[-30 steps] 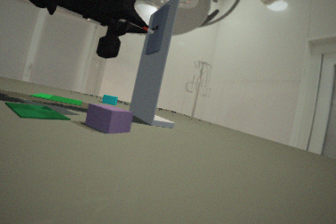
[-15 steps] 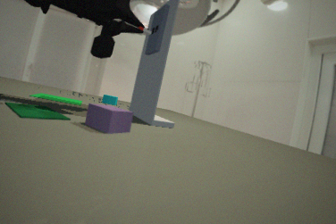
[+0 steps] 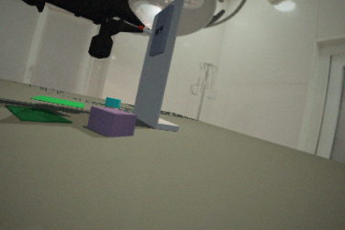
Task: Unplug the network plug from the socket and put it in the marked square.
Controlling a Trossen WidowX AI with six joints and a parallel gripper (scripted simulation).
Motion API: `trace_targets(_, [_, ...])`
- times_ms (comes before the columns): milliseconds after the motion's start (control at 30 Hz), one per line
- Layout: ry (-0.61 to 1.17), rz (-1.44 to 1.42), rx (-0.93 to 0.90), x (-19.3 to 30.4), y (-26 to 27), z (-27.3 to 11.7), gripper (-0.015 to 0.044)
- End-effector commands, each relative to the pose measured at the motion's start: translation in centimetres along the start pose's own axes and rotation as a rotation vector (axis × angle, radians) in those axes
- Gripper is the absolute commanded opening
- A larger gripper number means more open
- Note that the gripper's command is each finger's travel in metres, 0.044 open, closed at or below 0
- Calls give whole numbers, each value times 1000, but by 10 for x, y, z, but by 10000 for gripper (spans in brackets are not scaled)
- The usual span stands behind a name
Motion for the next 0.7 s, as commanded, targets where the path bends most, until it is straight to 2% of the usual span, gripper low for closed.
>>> trace_targets(0, [5, -4, -8, 1, 3, -4, 0])
trace_targets(667, [5, -4, -7, 3, 2, -17, 0])
Point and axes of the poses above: the point midway between the two fingers, 35 mm back from their tips, its own z axis out along the fingers, its own y axis across the jaws, x = y × z, the point moved 6 cm from there along -z, back along the fingers, and after that the axes turned 1 degree about -z, right-handed, at the moved point
